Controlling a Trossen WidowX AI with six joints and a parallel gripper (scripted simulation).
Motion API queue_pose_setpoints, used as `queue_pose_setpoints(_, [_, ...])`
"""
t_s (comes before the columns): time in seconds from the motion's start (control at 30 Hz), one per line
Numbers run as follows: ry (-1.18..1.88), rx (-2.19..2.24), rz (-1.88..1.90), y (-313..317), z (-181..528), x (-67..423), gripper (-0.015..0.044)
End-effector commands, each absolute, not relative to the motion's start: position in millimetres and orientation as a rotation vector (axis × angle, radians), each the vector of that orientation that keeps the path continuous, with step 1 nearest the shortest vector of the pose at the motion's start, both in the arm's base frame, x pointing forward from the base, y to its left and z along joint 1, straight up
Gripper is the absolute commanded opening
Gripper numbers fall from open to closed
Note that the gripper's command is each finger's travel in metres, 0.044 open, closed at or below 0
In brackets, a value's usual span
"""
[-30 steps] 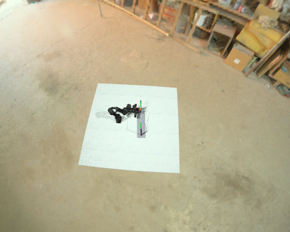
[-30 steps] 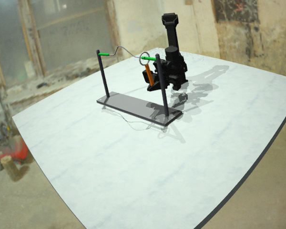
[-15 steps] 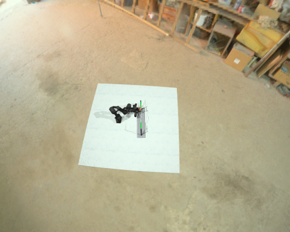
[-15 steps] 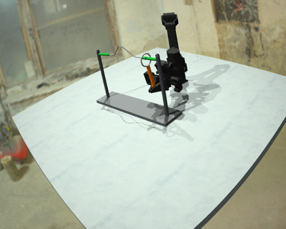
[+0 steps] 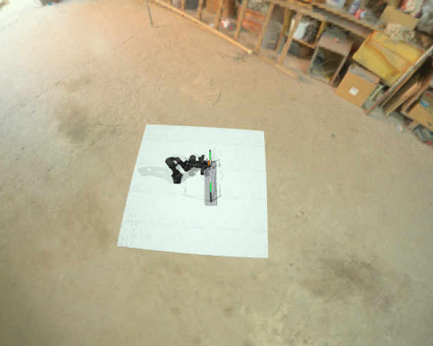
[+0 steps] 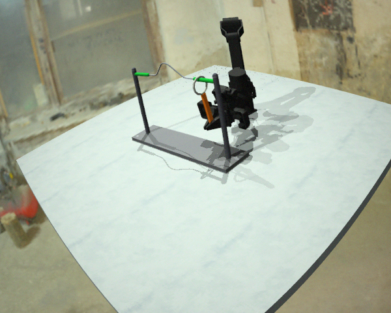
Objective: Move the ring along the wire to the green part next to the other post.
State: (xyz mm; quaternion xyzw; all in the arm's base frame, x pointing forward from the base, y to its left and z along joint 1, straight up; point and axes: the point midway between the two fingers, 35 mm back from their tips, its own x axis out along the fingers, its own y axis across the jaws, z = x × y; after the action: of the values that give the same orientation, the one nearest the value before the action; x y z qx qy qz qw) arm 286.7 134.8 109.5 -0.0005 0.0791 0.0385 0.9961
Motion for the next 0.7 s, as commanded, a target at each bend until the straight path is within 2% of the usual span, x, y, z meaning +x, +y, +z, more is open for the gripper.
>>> queue_pose_setpoints(0.0, [0.158, 0.005, 0.072, 134.1, 109.2, 286.6, -0.0150])
queue_pose_setpoints(0.27, [0.158, 0.005, 0.072, 134.1, 109.2, 286.6, -0.0150])
queue_pose_setpoints(0.67, [0.159, -0.001, 0.077, 134.9, 109.6, 285.6, 0.0160])
